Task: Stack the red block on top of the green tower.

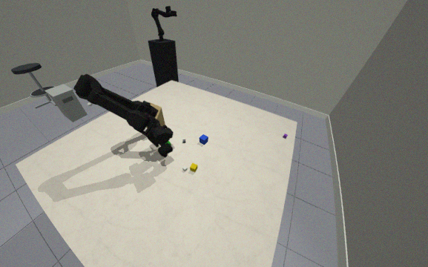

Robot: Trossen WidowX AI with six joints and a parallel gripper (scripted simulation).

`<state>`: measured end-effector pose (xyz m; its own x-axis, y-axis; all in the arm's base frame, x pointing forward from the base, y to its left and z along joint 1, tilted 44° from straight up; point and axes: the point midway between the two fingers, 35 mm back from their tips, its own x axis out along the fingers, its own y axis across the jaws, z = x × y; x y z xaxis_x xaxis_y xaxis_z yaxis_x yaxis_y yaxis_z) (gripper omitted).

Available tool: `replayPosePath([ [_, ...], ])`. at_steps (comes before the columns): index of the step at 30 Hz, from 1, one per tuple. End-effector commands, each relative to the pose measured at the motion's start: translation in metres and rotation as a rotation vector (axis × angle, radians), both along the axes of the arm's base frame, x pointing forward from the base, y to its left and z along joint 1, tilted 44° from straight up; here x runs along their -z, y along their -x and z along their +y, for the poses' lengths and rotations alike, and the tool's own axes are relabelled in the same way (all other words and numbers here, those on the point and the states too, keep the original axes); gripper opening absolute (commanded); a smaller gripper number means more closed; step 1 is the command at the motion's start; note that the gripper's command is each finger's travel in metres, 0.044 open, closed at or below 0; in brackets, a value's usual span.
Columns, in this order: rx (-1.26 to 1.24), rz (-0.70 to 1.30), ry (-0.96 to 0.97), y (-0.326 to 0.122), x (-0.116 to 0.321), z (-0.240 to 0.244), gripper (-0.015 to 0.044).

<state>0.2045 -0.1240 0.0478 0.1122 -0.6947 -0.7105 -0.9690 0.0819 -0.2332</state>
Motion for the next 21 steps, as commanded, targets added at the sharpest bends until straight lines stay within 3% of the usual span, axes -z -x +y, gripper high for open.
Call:
replayPosePath([
  [1, -0.004, 0.012, -0.003, 0.0021, 0.0066, -0.0036, 0.0440],
  [17, -0.004, 0.012, -0.002, 0.0022, 0.0078, -0.0049, 0.0440],
  [21, -0.004, 0.012, -0.002, 0.0022, 0.0078, -0.0049, 0.0335],
])
